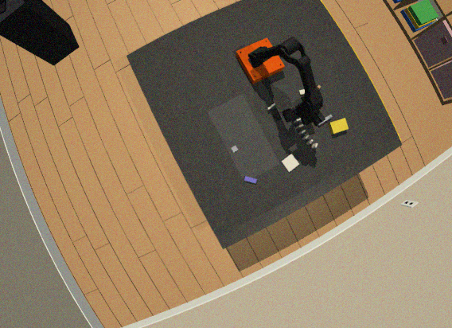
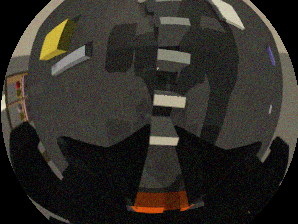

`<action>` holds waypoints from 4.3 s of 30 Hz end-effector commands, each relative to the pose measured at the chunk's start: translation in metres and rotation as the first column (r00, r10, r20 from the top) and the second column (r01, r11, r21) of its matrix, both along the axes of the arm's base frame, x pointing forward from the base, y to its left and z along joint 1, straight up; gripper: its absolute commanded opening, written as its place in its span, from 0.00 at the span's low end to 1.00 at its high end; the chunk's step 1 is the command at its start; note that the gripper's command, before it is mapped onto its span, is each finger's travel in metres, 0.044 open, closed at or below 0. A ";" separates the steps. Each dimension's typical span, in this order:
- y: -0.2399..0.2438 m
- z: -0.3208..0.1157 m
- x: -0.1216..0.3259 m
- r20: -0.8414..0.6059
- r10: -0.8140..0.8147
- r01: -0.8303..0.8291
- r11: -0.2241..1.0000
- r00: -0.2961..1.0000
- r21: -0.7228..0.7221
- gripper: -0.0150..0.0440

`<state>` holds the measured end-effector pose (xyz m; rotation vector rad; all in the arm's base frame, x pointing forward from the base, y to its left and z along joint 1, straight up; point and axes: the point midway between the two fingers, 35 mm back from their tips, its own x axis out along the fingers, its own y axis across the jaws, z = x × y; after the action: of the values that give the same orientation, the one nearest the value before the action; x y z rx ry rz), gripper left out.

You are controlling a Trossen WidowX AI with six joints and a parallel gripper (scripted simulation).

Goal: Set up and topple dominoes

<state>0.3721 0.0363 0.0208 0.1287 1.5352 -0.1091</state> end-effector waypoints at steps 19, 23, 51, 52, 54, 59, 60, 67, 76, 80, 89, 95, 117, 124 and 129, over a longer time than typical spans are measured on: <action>0.000 0.070 0.005 -0.002 -0.002 0.002 1.000 1.000 -0.002 1.00; -0.001 0.126 -0.003 0.000 0.000 0.000 1.000 1.000 0.000 1.00; 0.149 0.047 -0.086 -0.012 0.989 -0.988 0.150 0.150 -0.027 1.00; 0.147 0.047 -0.086 -0.013 0.989 -0.988 0.150 0.150 -0.027 1.00; 0.147 0.040 -0.085 -0.013 0.989 -0.988 0.150 0.150 -0.027 1.00; 0.148 -0.011 -0.084 -0.013 0.989 -0.988 0.150 0.150 -0.027 1.00; 0.148 -0.016 -0.085 -0.013 0.989 -0.988 0.150 0.150 -0.027 1.00; 0.151 -0.020 -0.085 -0.013 0.989 -0.988 0.150 0.150 -0.027 1.00; 0.151 -0.033 -0.085 -0.013 0.989 -0.988 0.150 0.150 -0.027 1.00; 0.151 -0.033 -0.085 -0.013 0.989 -0.988 0.150 0.150 -0.027 1.00; 0.151 -0.033 -0.085 -0.013 0.989 -0.988 0.150 0.150 -0.027 0.69; 0.151 -0.033 -0.085 -0.013 0.989 -0.988 0.150 0.150 -0.027 0.44; 0.150 0.087 -0.075 -0.013 0.991 -0.991 0.133 0.134 -0.028 0.44; 0.144 0.089 -0.082 -0.009 0.934 -0.934 0.357 0.357 -0.023 0.44; 0.132 0.088 -0.095 -0.008 0.658 -0.658 0.753 0.753 -0.010 0.44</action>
<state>0.2868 0.1771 0.1077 -0.6850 1.4355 0.6943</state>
